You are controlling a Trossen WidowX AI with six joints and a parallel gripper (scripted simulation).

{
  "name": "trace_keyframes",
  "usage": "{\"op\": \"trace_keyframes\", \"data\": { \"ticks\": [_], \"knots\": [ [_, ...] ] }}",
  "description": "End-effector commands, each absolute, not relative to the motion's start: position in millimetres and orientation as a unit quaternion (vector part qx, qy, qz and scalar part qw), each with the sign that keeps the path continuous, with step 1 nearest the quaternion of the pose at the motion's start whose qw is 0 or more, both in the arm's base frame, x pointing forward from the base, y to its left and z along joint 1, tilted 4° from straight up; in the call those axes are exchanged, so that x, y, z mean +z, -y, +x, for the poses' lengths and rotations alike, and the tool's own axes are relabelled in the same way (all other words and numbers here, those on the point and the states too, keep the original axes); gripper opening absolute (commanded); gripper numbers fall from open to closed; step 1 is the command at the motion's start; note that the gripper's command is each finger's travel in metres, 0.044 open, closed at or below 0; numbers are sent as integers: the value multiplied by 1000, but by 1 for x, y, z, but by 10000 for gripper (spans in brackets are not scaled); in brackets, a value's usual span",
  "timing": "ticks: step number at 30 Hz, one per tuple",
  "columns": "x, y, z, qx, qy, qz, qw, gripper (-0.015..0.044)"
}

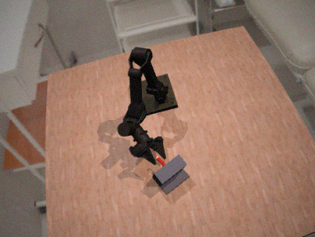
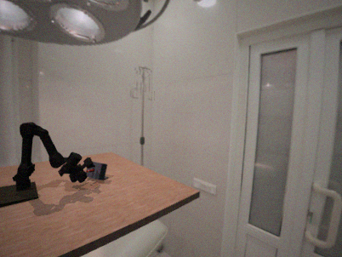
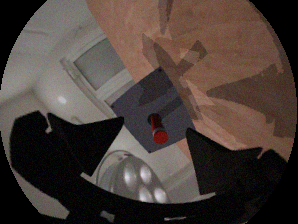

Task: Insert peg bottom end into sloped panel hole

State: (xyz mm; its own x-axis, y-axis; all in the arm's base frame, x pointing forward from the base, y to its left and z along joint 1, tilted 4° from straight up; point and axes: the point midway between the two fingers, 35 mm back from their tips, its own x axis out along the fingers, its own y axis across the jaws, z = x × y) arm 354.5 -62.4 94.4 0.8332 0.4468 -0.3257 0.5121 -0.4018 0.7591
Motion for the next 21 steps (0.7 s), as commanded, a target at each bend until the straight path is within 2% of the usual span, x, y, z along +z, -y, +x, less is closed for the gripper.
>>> {"op": "trace_keyframes", "data": {
  "ticks": [1, 21],
  "knots": [
    [97, 66, 350, -35, -288, 835, 468, 440],
    [101, 83, 327, -42, -292, 833, 468, 440]
  ]
}}
